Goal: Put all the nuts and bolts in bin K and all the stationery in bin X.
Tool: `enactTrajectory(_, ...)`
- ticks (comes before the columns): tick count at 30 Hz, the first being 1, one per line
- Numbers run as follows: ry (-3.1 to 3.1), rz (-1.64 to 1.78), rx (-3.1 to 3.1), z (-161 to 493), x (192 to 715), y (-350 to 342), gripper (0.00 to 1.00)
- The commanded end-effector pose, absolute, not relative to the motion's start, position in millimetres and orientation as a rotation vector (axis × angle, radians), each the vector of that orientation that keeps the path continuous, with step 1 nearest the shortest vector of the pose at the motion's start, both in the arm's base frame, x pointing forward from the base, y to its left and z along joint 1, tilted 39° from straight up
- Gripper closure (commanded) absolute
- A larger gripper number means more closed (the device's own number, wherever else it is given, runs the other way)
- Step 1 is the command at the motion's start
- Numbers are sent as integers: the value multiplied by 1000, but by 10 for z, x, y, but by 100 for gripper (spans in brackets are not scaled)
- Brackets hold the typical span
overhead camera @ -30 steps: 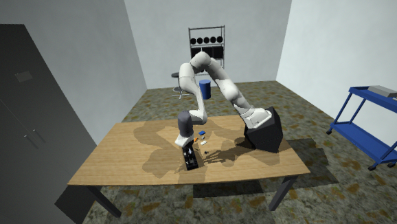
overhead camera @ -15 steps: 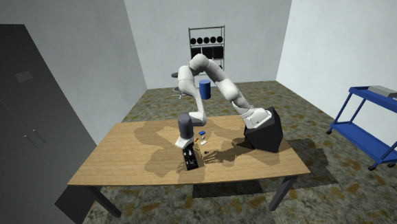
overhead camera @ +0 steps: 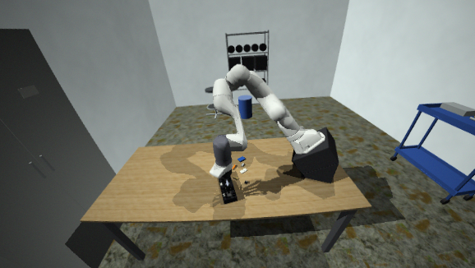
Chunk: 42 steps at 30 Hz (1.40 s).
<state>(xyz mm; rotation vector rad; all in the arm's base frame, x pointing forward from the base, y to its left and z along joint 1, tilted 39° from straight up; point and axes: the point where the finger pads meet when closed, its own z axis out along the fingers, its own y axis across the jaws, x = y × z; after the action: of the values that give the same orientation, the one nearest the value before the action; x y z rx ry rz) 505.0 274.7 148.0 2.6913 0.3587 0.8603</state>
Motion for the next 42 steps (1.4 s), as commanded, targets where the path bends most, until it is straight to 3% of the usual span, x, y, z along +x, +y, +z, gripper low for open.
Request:
enactTrajectory(1,345,865,2693,1487,5062,2744,95)
enactTrajectory(42,345,865,2693,1612,4967,2776,95)
